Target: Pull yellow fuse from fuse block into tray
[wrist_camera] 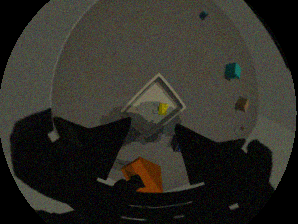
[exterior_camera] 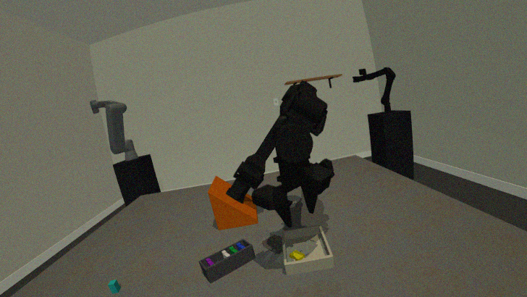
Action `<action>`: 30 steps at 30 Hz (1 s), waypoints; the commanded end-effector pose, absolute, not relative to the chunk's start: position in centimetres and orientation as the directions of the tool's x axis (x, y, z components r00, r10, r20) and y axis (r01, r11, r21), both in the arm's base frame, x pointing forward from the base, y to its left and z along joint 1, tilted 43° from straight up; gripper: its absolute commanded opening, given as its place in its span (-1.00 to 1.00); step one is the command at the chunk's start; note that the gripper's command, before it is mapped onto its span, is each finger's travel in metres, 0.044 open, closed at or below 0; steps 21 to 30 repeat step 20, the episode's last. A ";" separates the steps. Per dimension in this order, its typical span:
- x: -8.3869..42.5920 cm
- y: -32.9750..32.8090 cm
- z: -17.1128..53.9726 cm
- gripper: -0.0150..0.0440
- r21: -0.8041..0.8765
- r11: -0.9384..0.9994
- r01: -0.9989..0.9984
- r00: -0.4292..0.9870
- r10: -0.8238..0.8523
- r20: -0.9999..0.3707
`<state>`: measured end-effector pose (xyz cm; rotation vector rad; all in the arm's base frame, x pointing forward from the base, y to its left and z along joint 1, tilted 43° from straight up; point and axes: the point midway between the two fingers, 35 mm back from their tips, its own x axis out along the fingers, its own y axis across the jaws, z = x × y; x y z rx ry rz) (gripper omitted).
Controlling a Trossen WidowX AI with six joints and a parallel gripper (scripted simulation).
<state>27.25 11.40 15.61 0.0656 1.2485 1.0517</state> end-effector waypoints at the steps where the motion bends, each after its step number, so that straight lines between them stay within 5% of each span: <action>1: 27.3 11.3 15.9 0.63 0.563 0.555 -0.613 -0.060 0.677 -0.733; 30: 27.2 11.3 15.7 0.63 0.563 0.558 -0.610 -0.062 0.675 -0.735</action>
